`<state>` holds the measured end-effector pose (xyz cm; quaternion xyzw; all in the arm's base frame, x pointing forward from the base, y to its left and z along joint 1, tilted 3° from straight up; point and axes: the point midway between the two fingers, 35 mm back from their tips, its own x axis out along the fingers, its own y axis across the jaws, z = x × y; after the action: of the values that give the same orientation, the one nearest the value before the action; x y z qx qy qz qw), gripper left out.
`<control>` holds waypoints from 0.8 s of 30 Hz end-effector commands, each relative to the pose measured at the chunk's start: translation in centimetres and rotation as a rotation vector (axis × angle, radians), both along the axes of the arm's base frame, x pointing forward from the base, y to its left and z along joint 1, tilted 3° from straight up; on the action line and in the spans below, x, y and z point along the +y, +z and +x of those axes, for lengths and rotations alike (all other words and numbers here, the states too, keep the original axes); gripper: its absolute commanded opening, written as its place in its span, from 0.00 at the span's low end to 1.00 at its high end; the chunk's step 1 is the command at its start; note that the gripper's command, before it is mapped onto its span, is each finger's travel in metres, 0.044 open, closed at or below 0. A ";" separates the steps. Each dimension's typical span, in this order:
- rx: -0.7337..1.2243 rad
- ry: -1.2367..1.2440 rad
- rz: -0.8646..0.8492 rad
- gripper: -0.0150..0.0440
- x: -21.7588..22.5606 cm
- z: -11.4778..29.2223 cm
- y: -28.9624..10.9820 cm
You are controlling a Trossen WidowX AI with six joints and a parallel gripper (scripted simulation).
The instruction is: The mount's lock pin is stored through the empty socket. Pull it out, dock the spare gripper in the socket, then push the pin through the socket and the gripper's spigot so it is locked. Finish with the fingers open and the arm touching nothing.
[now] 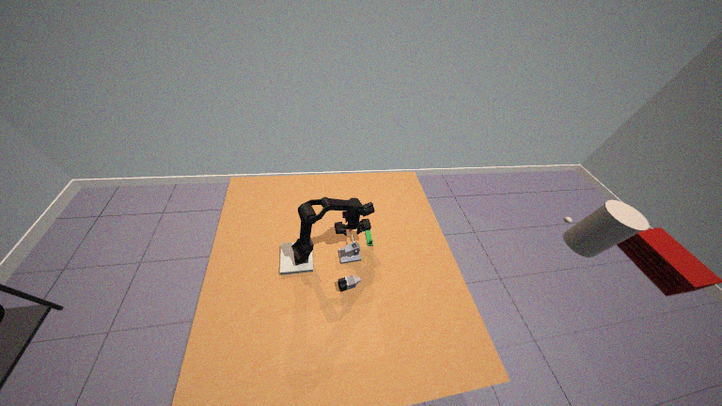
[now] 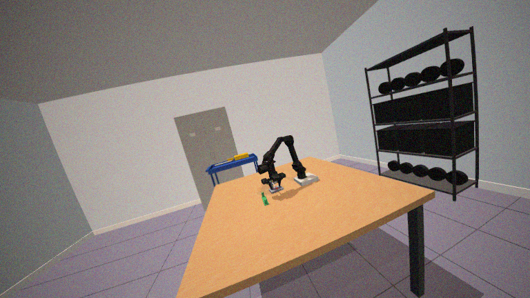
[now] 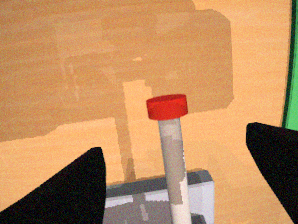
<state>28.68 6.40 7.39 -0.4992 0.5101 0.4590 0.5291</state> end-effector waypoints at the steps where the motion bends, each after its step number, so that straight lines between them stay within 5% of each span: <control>1: 0.007 0.003 -0.008 0.76 -0.2 -0.2 -0.8; 14: 0.007 0.003 -0.008 0.76 -0.2 -0.2 -1.7; 24: 0.007 0.003 -0.008 0.32 -0.2 -0.2 -1.7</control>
<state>28.50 6.32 5.78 -0.4979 0.5125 0.4601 0.5271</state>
